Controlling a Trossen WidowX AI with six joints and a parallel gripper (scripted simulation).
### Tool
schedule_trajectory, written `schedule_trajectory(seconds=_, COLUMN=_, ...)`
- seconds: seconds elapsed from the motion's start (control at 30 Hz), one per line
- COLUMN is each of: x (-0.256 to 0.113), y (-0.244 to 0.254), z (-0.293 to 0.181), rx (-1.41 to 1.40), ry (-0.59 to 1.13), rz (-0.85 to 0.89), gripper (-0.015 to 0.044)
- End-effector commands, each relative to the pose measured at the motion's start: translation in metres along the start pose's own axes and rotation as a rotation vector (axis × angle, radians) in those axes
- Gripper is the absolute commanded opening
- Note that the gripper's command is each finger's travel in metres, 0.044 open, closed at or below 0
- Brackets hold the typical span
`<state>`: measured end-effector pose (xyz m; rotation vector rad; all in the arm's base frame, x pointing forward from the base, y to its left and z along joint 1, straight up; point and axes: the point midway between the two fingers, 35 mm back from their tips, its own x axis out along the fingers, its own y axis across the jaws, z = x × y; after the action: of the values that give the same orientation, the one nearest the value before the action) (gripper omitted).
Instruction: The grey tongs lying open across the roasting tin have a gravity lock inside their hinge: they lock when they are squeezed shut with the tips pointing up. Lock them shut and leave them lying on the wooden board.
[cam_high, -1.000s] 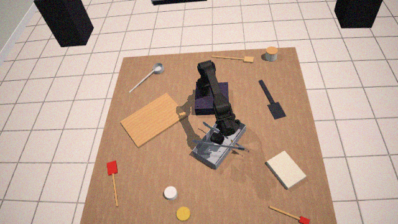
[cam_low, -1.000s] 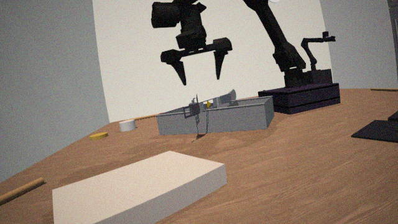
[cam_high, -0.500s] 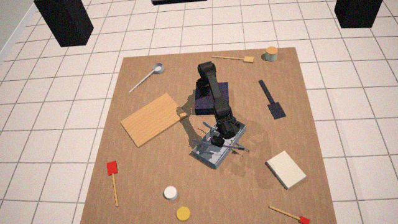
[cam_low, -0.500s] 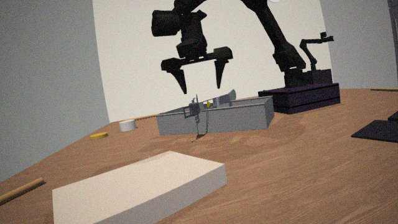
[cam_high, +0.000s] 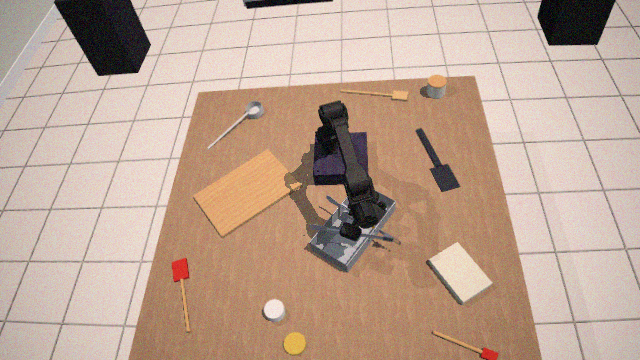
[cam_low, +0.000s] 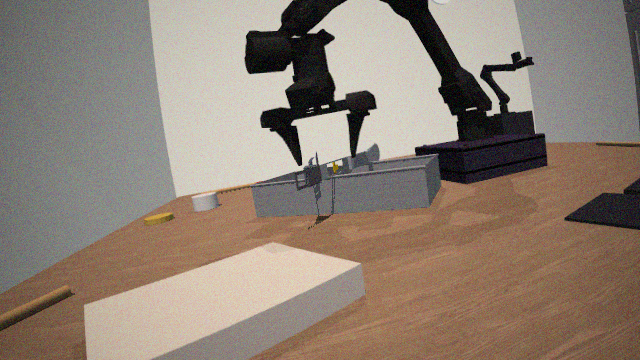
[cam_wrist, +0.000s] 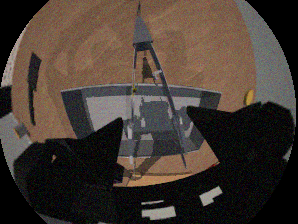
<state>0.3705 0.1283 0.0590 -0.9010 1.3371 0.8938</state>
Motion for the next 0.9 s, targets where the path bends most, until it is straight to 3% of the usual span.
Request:
schedule_trajectory(seconds=0.0, x=0.007, y=0.0, z=-0.001, rx=-0.005, ry=0.004, rz=0.0, gripper=0.044)
schedule_trajectory(seconds=0.87, x=0.05, y=0.002, z=-0.004, rx=-0.005, ry=0.005, rz=0.001, gripper=0.044)
